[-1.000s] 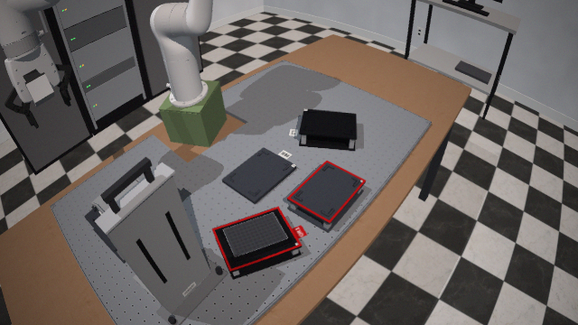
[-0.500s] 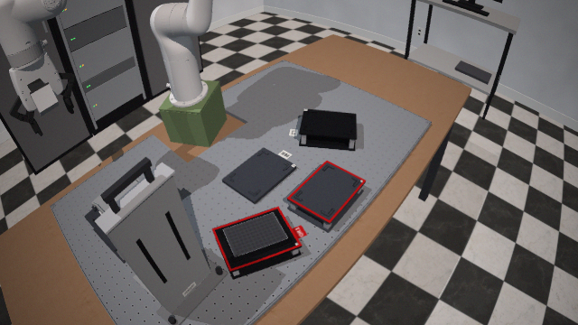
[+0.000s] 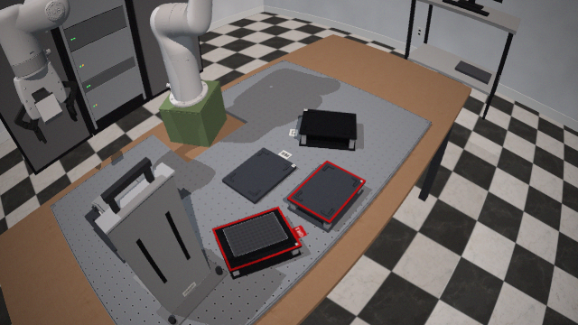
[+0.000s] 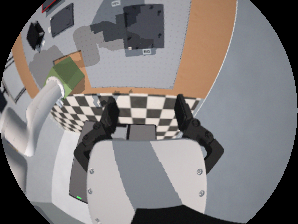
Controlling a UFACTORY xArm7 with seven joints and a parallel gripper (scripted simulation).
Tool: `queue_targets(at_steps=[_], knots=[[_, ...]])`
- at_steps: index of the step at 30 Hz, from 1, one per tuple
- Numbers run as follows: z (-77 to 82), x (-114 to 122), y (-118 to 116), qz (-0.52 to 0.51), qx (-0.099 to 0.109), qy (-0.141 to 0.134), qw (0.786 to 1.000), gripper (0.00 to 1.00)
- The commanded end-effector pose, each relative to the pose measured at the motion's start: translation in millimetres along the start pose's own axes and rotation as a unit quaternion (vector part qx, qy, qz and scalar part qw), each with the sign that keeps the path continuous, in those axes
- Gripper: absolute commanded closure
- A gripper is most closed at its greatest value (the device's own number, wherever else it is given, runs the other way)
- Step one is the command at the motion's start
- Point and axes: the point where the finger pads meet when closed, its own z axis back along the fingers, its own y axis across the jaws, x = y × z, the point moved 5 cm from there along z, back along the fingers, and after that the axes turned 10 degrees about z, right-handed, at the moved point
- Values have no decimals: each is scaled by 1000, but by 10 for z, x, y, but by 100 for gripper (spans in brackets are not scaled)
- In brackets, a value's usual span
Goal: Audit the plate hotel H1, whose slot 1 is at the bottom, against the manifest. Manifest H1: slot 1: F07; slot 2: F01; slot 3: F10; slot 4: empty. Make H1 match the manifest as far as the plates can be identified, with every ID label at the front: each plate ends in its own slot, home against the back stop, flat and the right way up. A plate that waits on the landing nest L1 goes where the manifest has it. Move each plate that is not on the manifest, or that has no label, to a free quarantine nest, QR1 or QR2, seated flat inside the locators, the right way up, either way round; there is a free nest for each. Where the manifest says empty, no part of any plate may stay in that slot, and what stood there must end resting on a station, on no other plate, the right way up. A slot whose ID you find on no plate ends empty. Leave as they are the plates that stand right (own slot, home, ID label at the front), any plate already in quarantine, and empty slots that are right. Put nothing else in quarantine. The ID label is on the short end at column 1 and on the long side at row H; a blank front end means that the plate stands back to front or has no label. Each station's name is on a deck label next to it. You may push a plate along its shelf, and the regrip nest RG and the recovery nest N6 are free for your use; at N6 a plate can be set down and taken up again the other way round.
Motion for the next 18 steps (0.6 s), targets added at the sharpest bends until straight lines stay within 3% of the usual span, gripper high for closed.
queue_targets(at_steps=[1, 18], knots=[[-41, 2, 12, 0, 2, 0, 1000, 0], [-291, 2, 13, 0, 2, 0, 1000, 0]])
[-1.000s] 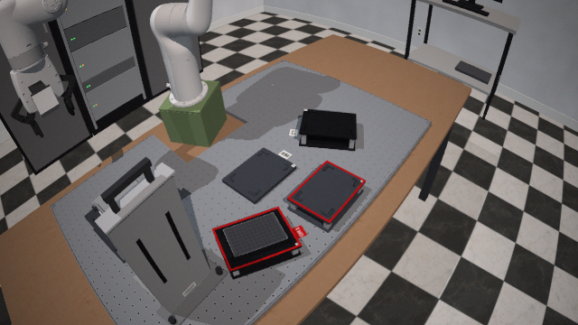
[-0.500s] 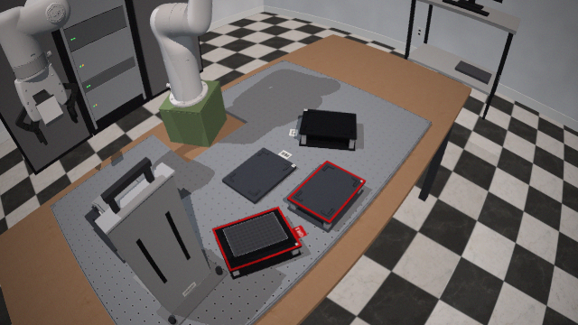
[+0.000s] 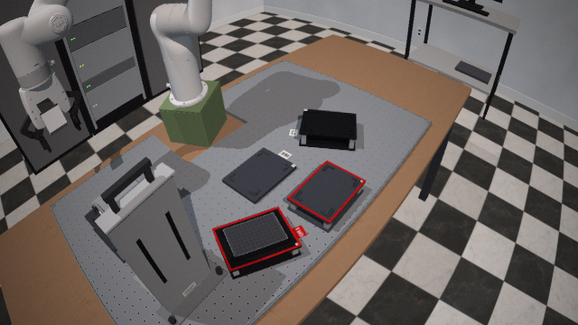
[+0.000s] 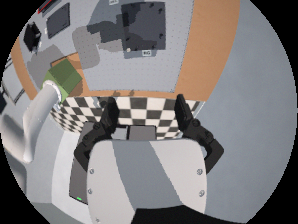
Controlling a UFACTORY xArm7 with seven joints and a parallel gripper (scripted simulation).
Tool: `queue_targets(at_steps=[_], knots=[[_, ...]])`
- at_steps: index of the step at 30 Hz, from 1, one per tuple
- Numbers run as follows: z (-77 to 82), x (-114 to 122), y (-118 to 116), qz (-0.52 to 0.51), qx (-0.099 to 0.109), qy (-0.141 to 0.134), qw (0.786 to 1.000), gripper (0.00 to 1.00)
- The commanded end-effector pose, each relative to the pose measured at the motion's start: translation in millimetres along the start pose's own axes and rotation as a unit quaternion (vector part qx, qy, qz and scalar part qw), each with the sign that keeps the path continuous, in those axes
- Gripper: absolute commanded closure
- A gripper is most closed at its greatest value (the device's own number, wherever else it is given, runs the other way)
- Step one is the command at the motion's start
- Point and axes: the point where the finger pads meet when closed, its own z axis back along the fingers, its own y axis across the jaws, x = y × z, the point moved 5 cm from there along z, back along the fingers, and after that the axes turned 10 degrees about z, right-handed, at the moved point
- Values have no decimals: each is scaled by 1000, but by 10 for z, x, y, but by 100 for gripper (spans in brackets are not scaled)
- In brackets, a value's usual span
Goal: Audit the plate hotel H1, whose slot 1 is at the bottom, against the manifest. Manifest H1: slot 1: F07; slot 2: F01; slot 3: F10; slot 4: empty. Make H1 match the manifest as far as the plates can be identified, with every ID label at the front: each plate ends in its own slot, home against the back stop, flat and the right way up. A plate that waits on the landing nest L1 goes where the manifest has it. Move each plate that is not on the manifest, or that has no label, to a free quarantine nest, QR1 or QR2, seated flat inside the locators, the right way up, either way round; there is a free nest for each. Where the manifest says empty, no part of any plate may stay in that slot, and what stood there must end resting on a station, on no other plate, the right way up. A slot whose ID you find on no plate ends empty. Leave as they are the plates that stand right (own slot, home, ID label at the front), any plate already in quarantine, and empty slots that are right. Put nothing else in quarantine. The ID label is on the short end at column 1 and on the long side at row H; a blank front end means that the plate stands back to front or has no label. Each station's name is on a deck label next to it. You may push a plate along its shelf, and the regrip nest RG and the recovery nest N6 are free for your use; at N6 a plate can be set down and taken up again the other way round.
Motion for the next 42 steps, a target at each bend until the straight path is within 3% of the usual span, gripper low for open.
queue_targets(at_steps=[1, 42], knots=[[-41, 2, 13, 0, 2, 0, 1000, 0], [-626, 2, 14, 0, 2, 0, 1000, 0]])
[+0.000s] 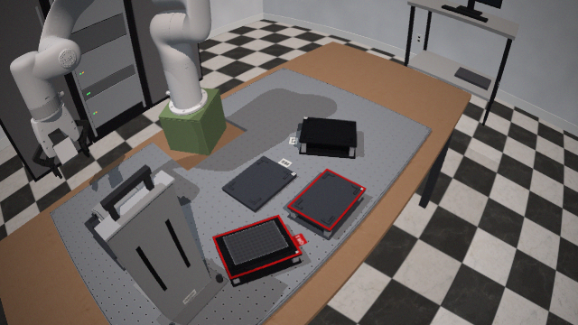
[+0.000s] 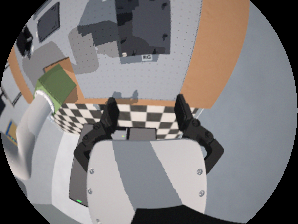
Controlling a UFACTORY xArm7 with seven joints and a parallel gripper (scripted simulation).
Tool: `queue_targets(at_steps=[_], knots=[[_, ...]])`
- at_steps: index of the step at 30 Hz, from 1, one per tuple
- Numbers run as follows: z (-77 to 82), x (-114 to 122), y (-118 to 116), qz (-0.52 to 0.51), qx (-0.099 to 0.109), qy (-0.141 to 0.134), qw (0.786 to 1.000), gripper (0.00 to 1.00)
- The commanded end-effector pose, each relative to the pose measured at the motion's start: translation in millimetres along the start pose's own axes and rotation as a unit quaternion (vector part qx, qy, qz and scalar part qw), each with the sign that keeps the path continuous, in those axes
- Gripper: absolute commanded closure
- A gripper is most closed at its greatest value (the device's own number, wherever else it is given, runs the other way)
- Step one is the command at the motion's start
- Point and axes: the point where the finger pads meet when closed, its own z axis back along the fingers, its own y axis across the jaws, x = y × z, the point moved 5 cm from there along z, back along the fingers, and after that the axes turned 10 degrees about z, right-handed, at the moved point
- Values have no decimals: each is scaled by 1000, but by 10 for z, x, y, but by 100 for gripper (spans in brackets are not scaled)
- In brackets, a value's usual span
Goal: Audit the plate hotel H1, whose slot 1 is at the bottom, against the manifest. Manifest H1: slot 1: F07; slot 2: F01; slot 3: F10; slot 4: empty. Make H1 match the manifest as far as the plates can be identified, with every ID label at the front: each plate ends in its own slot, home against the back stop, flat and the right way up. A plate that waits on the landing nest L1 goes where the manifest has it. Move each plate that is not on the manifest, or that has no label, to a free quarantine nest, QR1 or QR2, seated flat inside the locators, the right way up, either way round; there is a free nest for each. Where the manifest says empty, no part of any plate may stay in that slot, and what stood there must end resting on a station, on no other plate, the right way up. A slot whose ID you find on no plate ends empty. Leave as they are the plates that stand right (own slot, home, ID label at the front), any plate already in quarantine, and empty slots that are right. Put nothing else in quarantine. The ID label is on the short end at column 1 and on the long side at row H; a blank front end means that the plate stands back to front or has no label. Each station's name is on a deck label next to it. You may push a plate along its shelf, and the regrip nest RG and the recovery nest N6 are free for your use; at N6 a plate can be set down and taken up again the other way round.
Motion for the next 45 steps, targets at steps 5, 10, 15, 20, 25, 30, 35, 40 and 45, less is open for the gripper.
queue_targets(at_steps=[5, 10, 15, 20, 25, 30, 35, 40, 45], knots=[[-88, 3, 18, 0, 3, 0, 1000, 0], [-171, 3, 18, 0, 3, 0, 1000, 0], [-238, 3, 19, 0, 3, 0, 1000, 0], [-305, 3, 19, 0, 3, 0, 1000, 0], [-318, 3, 19, 0, 3, 0, 1000, 0], [-318, 11, 17, 0, 4, 8, 1000, 0], [-319, 36, 13, 0, 9, 33, 999, 0], [-324, 77, 6, 0, 16, 74, 997, 0], [-332, 118, -2, 0, 23, 114, 993, 0]])
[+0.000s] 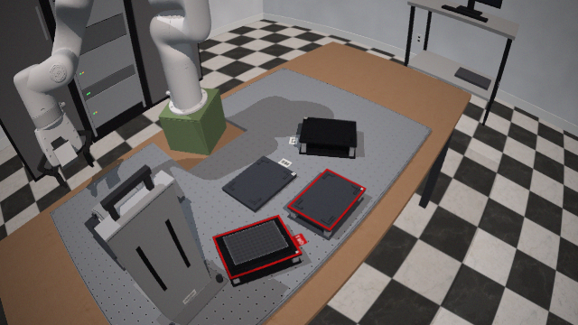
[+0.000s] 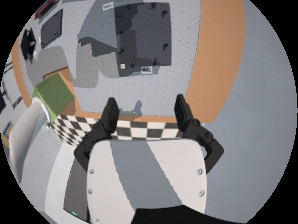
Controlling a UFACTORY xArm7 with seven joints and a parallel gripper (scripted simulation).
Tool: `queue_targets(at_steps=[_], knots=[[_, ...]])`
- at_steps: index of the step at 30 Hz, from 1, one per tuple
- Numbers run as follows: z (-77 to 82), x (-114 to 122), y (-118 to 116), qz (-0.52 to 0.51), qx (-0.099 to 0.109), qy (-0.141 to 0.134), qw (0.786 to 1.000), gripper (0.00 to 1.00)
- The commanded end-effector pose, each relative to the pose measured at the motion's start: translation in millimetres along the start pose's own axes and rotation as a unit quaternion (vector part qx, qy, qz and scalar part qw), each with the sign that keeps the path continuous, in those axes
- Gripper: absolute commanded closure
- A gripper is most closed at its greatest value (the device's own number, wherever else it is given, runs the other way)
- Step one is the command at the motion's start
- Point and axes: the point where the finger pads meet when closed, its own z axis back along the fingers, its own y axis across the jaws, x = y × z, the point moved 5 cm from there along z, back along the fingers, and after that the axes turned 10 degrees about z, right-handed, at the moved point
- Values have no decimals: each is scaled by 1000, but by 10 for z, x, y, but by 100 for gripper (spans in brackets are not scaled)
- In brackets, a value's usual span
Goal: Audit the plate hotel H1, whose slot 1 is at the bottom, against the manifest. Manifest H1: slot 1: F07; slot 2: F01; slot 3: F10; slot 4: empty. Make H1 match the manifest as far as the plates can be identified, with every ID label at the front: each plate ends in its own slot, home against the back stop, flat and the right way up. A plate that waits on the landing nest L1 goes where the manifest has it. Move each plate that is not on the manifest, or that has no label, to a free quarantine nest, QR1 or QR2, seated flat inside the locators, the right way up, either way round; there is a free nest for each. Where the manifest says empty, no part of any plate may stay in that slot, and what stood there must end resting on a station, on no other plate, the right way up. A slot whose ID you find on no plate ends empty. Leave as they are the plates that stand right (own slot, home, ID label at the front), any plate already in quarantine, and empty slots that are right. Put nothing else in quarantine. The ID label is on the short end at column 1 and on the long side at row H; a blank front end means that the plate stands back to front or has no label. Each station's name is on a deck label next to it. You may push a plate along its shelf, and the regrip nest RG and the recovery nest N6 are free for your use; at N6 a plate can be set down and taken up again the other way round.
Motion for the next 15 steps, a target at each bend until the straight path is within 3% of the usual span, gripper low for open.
queue_targets(at_steps=[1, 5, 15], knots=[[7, 45, 1, 2, 7, 38, 999, 0], [6, 61, -2, 2, 10, 54, 998, 0], [-11, 143, -16, 2, 24, 136, 990, 0]])
